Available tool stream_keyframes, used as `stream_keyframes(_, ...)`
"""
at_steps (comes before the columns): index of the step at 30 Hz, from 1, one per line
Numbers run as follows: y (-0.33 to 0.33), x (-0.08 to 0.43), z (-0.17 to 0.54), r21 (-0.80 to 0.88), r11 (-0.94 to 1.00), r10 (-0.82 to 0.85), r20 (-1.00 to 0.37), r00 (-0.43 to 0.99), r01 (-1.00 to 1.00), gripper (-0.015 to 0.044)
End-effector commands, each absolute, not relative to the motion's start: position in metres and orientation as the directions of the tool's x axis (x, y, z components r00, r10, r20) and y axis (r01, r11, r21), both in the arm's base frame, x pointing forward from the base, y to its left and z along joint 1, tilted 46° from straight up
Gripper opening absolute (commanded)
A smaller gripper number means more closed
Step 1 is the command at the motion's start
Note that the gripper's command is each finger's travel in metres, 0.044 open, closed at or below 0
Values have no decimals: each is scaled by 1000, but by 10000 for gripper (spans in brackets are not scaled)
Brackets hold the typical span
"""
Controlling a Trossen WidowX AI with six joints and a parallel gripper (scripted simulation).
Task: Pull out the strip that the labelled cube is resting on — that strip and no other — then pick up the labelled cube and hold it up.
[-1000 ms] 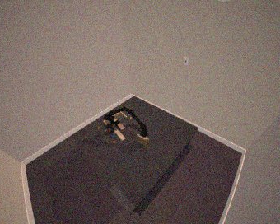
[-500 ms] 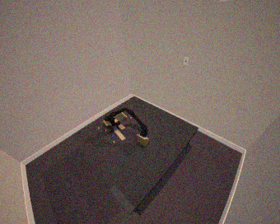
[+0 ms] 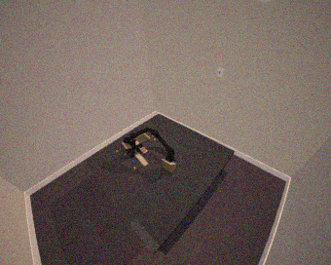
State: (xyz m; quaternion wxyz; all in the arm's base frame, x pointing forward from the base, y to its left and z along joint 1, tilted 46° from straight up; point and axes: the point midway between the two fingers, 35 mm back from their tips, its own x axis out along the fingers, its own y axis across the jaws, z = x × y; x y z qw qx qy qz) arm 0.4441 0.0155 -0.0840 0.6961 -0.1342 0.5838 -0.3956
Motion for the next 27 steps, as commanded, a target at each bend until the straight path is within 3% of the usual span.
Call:
stream_keyframes(1, 16, 444, -84, -649, 651, -707, -707, 6, 394, 92)
stream_keyframes(5, 17, 442, -82, -649, 651, -707, -707, 5, 394, 0)
stream_keyframes(27, 40, 384, -49, -652, 650, -709, -706, 2, 389, 0)
